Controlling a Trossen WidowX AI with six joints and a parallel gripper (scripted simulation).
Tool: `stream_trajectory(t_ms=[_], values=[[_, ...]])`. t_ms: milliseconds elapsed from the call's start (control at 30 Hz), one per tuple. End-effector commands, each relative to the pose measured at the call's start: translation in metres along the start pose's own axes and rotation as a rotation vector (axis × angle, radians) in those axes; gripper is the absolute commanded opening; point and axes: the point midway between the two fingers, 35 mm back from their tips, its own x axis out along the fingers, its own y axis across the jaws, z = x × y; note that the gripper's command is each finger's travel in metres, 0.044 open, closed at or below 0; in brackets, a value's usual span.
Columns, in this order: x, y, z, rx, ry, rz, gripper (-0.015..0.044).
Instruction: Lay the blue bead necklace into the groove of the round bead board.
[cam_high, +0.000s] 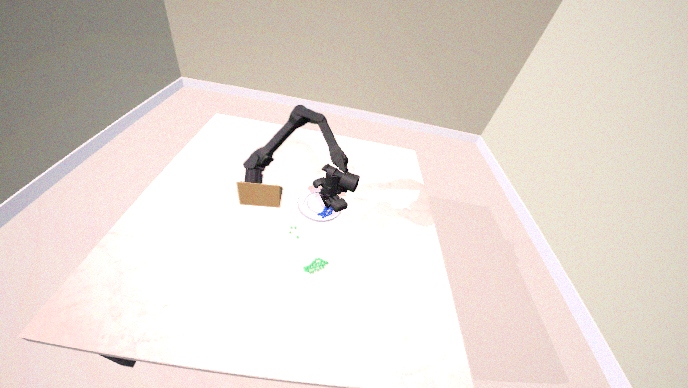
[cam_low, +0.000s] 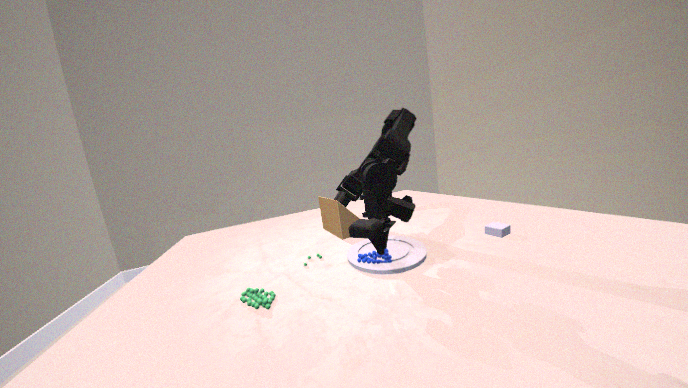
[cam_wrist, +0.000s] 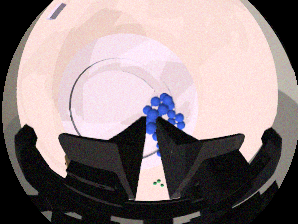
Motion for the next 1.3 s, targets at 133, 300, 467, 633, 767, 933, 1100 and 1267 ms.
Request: stream_trajectory(t_ms=[133, 300, 467, 633, 767, 933, 1100, 1267], values=[[0.003, 0.003, 0.0, 0.003, 0.003, 0.011, 0.0], [0.0, 0.0, 0.0, 0.001, 0.001, 0.001, 0.0105], [0.0, 0.0, 0.0, 0.001, 0.001, 0.001, 0.0236], [-0.002, 0.001, 0.0, 0.001, 0.001, 0.003, 0.0368], [-0.003, 0.002, -0.001, 0.004, 0.004, 0.008, 0.044], [-0.008, 0.002, -0.001, 0.003, 0.003, 0.01, 0.044], [-0.008, 0.002, -0.001, 0.003, 0.003, 0.01, 0.044], [-0.008, 0.002, -0.001, 0.003, 0.003, 0.01, 0.044]])
